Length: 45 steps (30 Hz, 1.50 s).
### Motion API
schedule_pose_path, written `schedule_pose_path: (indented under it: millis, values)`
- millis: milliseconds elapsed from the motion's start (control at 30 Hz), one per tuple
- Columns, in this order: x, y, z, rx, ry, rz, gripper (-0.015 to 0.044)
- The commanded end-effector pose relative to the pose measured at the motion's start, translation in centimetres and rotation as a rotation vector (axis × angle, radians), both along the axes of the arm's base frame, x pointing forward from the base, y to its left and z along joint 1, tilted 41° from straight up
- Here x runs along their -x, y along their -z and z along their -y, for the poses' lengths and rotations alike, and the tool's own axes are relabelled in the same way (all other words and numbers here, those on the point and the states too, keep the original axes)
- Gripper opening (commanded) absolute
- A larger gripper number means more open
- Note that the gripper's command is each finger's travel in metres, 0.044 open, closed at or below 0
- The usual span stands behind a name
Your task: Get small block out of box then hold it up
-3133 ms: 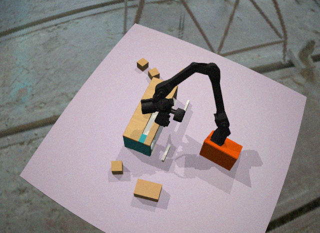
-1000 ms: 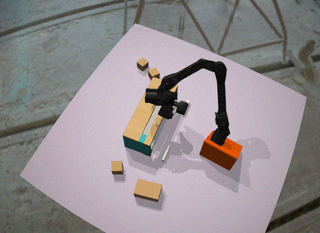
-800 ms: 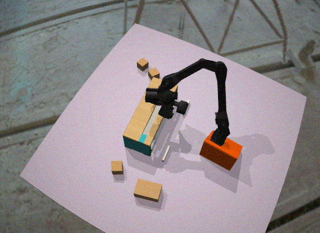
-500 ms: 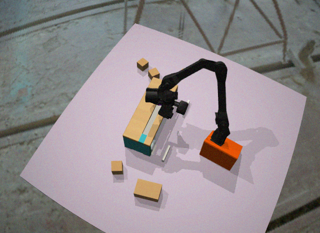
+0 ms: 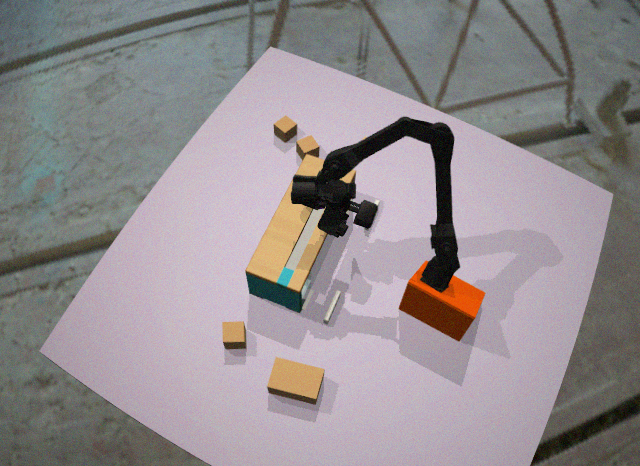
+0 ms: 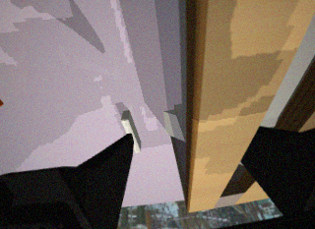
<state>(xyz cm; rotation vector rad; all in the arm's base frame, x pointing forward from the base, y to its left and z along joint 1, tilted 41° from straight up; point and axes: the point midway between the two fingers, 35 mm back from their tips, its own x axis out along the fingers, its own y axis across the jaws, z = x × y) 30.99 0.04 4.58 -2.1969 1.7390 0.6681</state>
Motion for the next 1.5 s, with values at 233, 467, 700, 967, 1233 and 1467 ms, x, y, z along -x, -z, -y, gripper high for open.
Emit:
schedule_pose_path:
  millis: [233, 467, 700, 967, 1233, 1467]
  values:
    - [-0.6, -1.8, 1.9, 0.002, 0.001, 0.007, 0.0400]
    - [-1.0, -2.9, 3.1, 0.003, 0.001, 0.007, 0.0400]
    - [-1.2, -3.3, 3.5, 0.003, 0.001, 0.007, 0.0400]
    - [-0.7, -6.8, 0.0, -0.002, 0.000, 0.002, 0.0400]
    - [-0.7, -7.3, -0.6, -0.001, -0.014, 0.007, 0.0400]
    - [-0.5, -7.6, -0.2, -0.089, 0.136, 0.251, 0.0295]
